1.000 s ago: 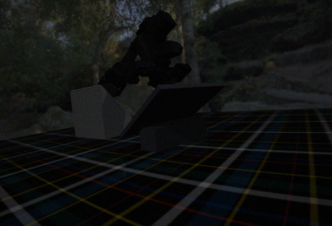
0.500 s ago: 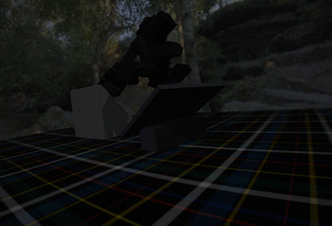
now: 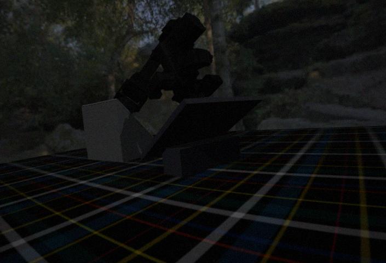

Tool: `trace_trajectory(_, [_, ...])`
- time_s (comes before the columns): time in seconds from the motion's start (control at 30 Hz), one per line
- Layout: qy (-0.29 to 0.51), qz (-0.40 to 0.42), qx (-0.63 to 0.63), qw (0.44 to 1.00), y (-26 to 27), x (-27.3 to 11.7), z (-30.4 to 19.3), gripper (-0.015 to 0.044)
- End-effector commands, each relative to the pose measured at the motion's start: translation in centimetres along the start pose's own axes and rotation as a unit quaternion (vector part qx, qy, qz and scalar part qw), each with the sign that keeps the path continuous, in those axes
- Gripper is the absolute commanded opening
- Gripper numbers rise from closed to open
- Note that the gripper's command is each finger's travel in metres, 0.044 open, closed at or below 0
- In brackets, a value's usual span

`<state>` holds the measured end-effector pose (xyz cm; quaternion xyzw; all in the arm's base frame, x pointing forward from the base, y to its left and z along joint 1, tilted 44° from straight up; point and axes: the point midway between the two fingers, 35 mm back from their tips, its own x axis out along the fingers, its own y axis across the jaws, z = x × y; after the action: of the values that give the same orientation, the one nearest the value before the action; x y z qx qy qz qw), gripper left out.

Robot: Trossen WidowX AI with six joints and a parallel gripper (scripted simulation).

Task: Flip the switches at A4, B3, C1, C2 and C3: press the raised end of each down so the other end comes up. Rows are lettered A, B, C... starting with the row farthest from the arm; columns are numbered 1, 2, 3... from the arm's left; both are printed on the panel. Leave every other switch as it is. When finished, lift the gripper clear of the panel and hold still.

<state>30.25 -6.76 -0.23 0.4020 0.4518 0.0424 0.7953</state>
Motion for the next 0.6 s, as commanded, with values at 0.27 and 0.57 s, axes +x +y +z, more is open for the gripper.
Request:
trace_trajectory(0.27, [0.001, -0.002, 0.003, 1.000, -0.10, 0.19, -0.10, 0.0000])
trace_trajectory(0.57, [0.001, -0.002, 0.003, 1.000, -0.10, 0.31, -0.09, 0.0000])
